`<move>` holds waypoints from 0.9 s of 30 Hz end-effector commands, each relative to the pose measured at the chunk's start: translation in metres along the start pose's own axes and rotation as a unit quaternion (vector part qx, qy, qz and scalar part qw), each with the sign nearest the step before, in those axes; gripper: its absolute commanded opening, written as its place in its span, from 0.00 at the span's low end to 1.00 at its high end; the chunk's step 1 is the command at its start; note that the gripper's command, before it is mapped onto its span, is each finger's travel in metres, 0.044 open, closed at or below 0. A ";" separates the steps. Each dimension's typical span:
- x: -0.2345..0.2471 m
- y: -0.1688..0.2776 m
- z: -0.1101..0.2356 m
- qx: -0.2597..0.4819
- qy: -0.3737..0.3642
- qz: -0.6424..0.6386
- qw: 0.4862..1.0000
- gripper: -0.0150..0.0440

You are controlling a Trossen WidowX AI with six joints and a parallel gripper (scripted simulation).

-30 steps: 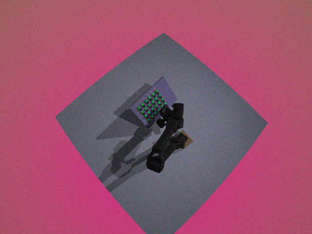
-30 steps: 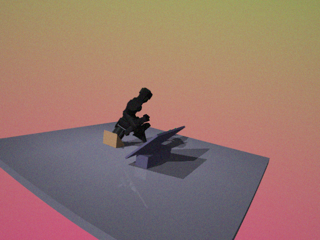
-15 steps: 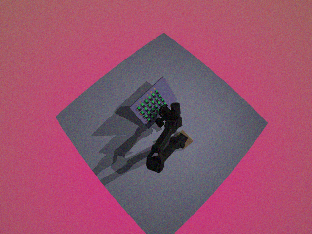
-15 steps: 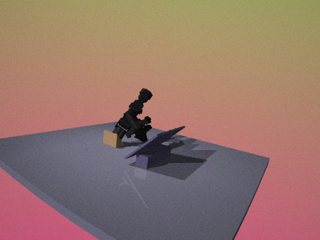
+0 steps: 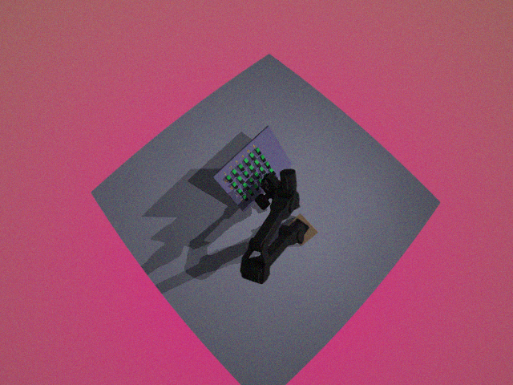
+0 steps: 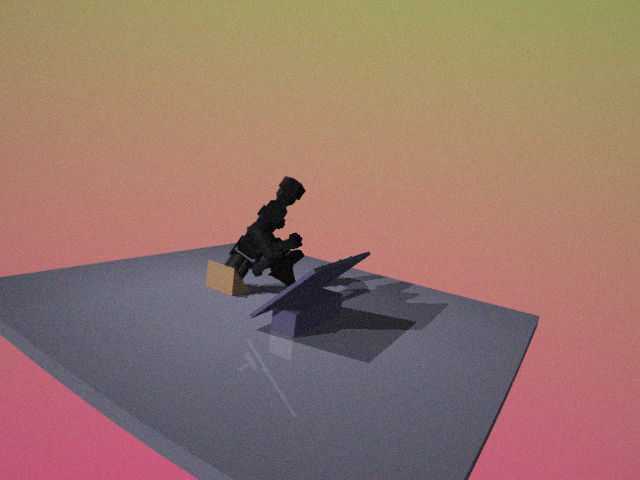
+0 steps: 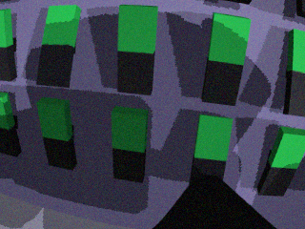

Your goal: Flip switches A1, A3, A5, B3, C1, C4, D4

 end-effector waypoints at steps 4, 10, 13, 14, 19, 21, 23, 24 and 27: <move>0.000 0.000 -0.001 0.001 0.002 -0.001 1.000 0.25; 0.000 0.000 -0.001 0.001 0.002 -0.001 1.000 0.25; 0.000 0.000 -0.002 0.001 0.002 -0.001 1.000 0.25; 0.000 0.000 -0.002 0.001 0.002 -0.001 1.000 0.25; 0.000 0.000 -0.003 0.001 0.002 -0.001 1.000 0.25; 0.000 0.000 -0.003 0.001 0.002 -0.001 1.000 0.25; 0.000 0.000 -0.003 0.001 0.002 -0.001 1.000 0.25; 0.000 0.000 -0.003 0.001 0.002 -0.001 1.000 0.25; 0.000 0.000 -0.004 0.001 0.002 -0.001 1.000 0.25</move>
Point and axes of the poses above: the point midway between the two fingers, 35 mm back from their tips, its own z axis back along the fingers, its own x axis across the jaws, y = z × x, the point moved 9 cm from there along z, back along the fingers, and after that the axes turned 7 degrees about -z, right-handed, at the moved point
